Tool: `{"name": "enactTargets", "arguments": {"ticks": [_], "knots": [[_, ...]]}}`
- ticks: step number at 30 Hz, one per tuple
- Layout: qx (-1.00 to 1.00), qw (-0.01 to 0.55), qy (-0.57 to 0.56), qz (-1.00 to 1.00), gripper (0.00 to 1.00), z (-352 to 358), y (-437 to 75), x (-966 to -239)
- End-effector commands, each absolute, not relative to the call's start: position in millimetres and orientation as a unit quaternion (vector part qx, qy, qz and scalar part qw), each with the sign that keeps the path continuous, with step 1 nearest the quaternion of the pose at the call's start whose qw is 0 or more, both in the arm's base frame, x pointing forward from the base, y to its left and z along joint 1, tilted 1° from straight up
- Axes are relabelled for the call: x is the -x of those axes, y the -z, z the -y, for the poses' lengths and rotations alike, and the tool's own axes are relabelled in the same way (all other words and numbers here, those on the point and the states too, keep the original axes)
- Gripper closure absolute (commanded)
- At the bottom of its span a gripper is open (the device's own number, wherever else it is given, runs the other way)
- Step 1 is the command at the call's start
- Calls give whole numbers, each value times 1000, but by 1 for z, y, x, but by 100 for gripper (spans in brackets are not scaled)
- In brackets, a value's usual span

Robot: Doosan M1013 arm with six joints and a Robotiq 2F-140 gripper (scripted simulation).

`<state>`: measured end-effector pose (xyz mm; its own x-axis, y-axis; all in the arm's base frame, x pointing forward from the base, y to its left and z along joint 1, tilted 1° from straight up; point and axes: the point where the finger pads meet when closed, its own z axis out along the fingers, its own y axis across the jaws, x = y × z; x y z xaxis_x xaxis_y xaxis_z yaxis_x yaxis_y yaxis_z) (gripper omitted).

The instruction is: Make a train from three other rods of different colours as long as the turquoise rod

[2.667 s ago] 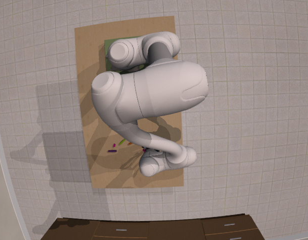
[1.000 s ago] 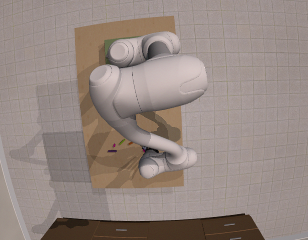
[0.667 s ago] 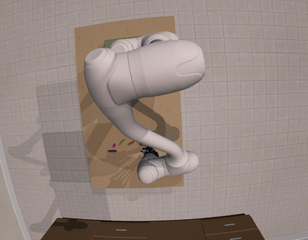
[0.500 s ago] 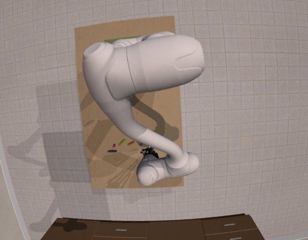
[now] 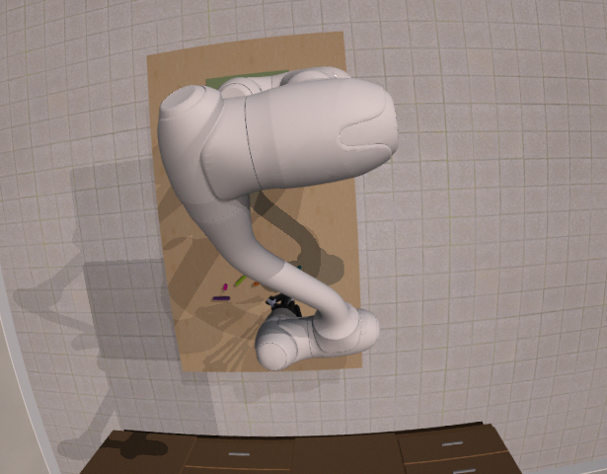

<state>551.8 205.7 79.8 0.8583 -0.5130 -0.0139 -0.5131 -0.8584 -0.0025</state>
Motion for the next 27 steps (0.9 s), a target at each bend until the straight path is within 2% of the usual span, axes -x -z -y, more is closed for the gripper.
{"name": "enactTargets", "arguments": {"ticks": [1,5,27], "knots": [[952,3,-7,-307,97,-167,-80,-567],[940,3,-7,-340,97,-134,-79,-576],[940,3,-7,-341,97,-134,-72,-576]]}}
